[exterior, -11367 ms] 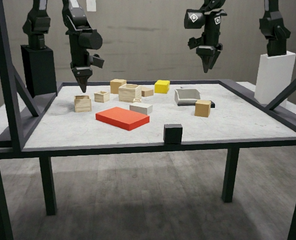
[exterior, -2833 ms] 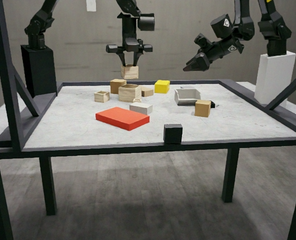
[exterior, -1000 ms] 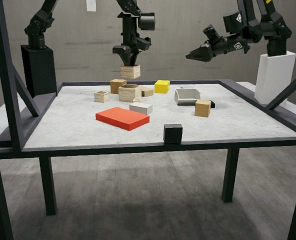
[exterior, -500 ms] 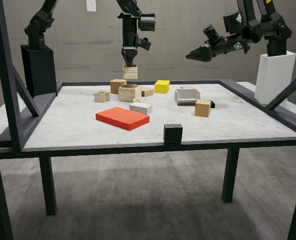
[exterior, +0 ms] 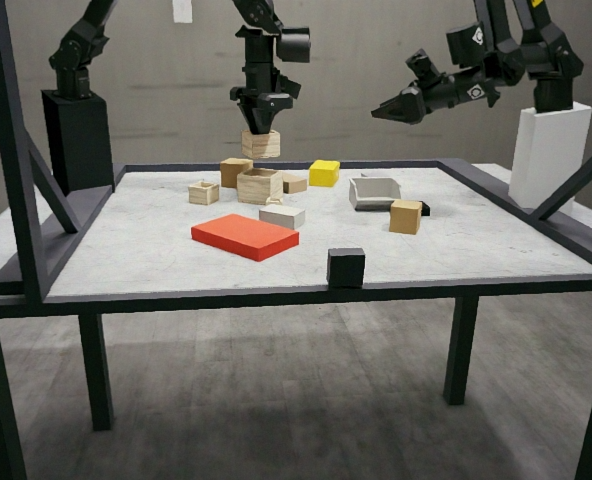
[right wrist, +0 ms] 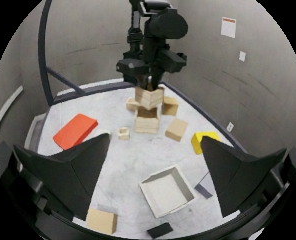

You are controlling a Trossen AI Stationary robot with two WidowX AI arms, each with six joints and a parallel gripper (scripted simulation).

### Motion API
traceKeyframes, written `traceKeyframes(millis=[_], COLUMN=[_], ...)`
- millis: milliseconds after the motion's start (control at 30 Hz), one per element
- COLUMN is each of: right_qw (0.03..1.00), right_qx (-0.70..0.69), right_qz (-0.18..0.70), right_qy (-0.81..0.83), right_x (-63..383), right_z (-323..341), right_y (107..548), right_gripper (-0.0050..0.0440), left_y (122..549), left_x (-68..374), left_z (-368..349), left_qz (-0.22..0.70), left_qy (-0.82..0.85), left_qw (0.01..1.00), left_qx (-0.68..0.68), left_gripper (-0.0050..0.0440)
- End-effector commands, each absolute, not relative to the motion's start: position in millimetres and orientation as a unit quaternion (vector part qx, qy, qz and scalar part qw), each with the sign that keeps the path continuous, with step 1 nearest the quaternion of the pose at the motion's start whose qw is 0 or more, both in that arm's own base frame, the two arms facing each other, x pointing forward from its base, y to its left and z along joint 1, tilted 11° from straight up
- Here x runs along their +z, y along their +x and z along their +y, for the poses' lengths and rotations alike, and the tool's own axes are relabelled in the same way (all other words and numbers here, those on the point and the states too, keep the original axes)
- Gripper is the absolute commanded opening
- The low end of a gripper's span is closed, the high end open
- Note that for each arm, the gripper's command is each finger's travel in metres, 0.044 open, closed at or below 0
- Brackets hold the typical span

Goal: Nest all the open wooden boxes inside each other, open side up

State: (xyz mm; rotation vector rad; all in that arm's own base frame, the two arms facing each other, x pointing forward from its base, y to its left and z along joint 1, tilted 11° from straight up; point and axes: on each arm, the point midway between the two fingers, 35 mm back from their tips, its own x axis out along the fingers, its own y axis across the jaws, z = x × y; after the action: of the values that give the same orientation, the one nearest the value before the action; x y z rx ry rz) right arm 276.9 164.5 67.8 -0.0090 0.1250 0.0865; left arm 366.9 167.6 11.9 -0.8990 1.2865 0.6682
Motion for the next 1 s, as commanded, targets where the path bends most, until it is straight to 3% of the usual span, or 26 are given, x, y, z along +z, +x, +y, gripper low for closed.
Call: traceKeyframes(millis=[0,967], right_qw=[0.997,0.997], right_qx=[0.042,0.042], right_qz=[0.059,0.059], right_qy=[-0.003,-0.003], right_x=[70.1,70.1], right_z=[164.1,164.1], right_y=[277.2,277.2], right_gripper=[0.04,0.04], left_y=[372.8,370.8], left_x=[22.5,20.4], left_z=[170.5,169.5], left_qz=[0.536,0.349], left_qy=[-0.441,-0.669], left_qw=[0.64,0.392], left_qx=[0.33,0.527], left_gripper=[0.0257,0.0257])
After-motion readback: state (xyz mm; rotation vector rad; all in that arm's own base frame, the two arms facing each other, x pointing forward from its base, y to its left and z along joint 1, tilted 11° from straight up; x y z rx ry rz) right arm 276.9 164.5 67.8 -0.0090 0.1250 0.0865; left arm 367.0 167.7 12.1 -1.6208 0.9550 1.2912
